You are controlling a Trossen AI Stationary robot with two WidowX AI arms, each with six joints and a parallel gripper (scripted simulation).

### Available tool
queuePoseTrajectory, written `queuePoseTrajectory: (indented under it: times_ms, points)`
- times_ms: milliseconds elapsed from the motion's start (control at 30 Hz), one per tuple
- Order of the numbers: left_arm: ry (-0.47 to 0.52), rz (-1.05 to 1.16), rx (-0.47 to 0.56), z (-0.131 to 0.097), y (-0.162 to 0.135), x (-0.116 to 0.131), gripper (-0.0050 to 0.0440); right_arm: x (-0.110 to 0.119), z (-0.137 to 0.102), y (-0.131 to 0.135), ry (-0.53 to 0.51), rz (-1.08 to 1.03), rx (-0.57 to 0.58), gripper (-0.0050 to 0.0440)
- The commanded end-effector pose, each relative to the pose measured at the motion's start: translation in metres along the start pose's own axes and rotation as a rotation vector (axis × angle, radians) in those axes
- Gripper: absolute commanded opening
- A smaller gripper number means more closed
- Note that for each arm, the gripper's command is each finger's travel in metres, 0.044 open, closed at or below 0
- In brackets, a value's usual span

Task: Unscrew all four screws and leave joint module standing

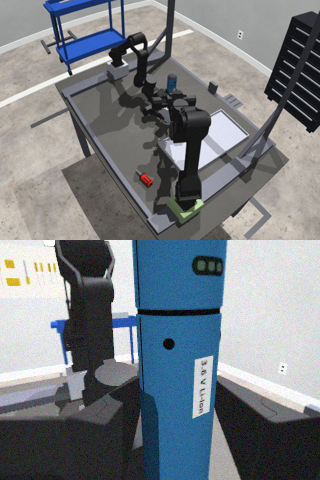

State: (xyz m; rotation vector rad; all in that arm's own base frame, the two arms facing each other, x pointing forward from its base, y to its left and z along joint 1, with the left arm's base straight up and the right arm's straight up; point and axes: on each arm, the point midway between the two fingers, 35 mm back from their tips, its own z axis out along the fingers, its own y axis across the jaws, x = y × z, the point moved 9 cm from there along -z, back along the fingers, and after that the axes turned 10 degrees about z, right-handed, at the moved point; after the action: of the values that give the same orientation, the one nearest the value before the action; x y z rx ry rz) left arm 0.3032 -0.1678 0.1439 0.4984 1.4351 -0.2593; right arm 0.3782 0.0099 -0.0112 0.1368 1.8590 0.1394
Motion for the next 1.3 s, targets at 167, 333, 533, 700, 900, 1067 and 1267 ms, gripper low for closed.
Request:
queuePoseTrajectory:
  times_ms: [167,333,533,700,900,1067,1267]
  points:
    - [-0.031,0.005,-0.006,0.003,0.002,-0.011,0.0162,-0.01,0.001,0.002,-0.031,0.001,-0.006,0.0289]
    - [-0.025,0.003,-0.005,0.002,0.002,-0.008,0.0162,-0.01,-0.001,0.002,-0.03,0.001,-0.006,0.0385]
    - [-0.025,0.003,-0.005,0.002,0.002,-0.008,0.0162,-0.013,-0.012,0.002,-0.039,0.001,-0.007,0.04]
    - [-0.025,0.003,-0.005,0.002,0.002,-0.008,0.0162,-0.012,-0.022,0.002,-0.038,0.001,-0.007,0.04]
    - [-0.025,0.003,-0.005,0.002,0.002,-0.008,0.0162,-0.011,-0.048,0.002,-0.037,0.001,-0.007,0.04]
    - [-0.025,0.003,-0.005,0.002,0.002,-0.008,0.0162,-0.01,-0.046,0.011,-0.033,-0.017,-0.042,0.0304]
    - [-0.025,0.003,-0.005,0.002,0.002,-0.008,0.0162,-0.012,-0.037,0.059,-0.003,-0.022,-0.155,0.016]
